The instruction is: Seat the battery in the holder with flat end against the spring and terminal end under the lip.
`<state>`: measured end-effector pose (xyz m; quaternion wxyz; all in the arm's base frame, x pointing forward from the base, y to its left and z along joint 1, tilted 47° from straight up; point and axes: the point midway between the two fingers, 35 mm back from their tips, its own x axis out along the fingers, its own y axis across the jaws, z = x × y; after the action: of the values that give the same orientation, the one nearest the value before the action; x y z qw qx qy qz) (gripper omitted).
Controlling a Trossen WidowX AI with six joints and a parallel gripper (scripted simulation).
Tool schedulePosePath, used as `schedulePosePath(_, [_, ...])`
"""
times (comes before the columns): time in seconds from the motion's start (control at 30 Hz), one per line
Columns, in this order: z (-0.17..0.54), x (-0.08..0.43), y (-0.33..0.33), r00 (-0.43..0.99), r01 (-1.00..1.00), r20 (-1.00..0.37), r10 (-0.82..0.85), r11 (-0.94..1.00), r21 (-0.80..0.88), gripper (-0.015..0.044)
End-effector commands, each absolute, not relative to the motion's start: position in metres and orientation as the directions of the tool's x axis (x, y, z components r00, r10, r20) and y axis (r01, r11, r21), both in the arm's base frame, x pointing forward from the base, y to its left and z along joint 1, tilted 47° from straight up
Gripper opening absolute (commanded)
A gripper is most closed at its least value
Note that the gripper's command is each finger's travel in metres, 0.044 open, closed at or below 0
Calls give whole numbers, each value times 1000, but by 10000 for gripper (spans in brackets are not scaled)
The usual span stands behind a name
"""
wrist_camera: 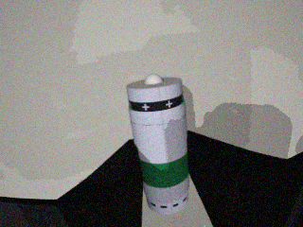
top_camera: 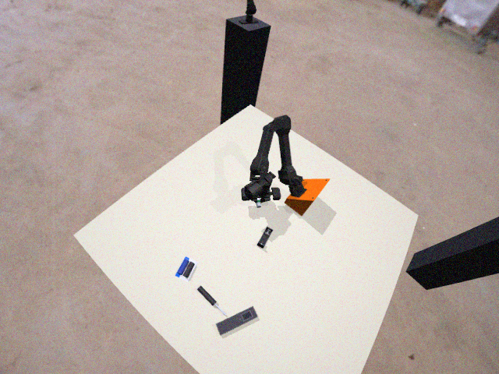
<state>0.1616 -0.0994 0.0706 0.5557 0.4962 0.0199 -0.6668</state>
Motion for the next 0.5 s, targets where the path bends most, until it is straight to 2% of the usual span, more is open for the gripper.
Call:
schedulePosePath(0.0, [74, 162, -95, 110, 762, -685, -720, -381, 523, 75])
schedulePosePath(0.47, [104, 158, -62, 110, 787, -684, -721, -358, 503, 75])
